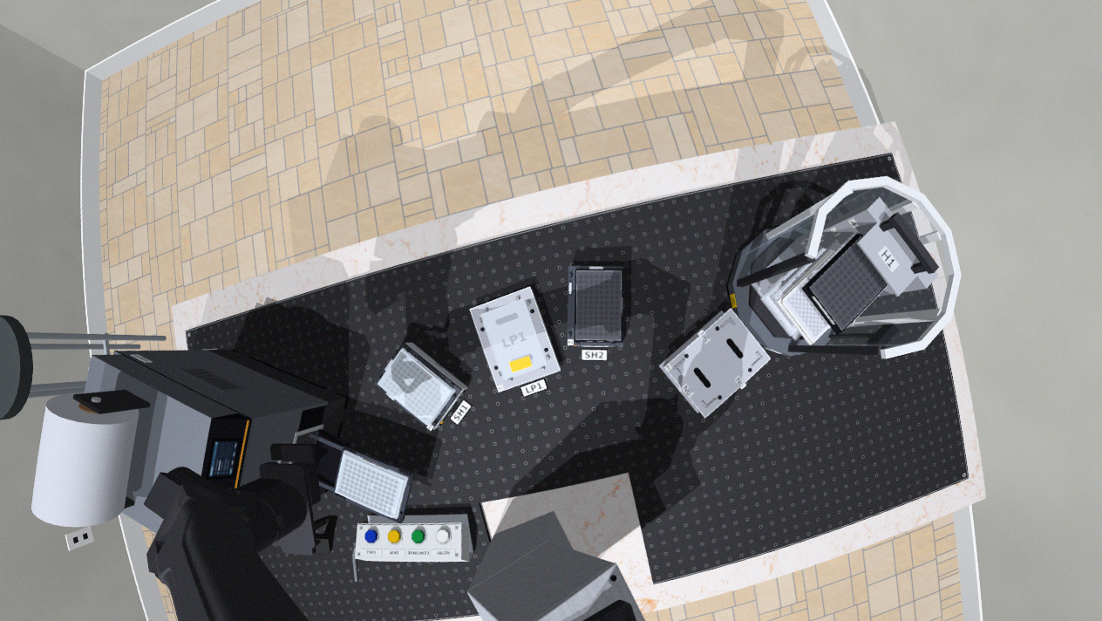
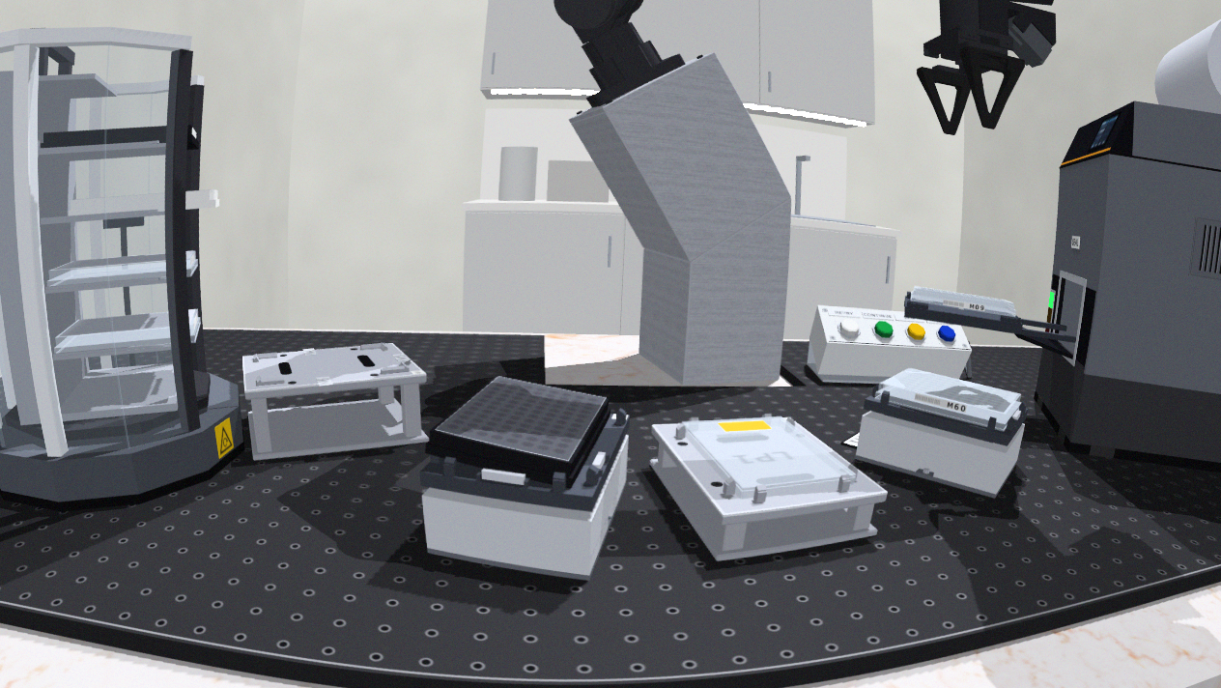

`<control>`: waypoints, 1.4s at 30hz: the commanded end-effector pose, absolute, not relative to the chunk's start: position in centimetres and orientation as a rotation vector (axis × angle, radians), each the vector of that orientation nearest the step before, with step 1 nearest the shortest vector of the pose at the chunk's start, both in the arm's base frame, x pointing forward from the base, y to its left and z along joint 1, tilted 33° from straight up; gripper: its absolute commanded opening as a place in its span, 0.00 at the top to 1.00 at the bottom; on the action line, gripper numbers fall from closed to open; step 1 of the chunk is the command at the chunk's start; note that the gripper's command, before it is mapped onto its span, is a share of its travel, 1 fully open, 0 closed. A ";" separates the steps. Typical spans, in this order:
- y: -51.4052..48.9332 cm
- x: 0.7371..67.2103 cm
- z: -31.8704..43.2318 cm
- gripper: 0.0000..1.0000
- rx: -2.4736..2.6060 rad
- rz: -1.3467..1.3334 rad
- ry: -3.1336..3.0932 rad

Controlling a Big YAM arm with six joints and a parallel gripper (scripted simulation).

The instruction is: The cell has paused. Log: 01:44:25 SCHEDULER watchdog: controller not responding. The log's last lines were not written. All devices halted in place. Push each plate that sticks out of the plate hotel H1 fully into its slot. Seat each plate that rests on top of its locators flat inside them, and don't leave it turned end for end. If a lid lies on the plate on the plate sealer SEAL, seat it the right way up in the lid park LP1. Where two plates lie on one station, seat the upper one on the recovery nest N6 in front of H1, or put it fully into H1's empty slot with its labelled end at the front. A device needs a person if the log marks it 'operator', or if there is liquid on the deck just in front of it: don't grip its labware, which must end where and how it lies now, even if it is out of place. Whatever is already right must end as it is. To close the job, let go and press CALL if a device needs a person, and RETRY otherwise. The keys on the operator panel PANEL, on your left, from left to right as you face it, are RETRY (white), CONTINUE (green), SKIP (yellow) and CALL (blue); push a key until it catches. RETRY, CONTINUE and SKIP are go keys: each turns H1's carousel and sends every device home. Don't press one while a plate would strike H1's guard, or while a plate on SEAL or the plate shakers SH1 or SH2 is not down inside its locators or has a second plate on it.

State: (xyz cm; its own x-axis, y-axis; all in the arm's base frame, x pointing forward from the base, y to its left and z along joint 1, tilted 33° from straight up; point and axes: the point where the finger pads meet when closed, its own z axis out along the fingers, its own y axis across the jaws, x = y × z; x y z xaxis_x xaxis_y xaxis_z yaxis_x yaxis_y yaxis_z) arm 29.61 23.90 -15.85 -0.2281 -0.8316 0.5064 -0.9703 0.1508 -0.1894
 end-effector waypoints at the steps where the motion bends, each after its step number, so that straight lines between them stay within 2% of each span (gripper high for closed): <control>1: 23.8 31.8 -14.4 0.00 1.556 0.739 -2.367; 11: 23.1 34.5 -13.0 0.00 1.254 0.790 -2.619; 32: 18.9 35.1 -11.6 0.00 0.424 0.873 -3.008; 42: 16.9 36.3 -10.3 0.00 0.455 0.873 -2.998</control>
State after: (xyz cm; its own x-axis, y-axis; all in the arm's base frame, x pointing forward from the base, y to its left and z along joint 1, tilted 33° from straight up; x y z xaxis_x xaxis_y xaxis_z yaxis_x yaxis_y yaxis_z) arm 35.44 17.12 -10.97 -0.9564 -0.2789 0.0870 -0.2810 0.7968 -0.5348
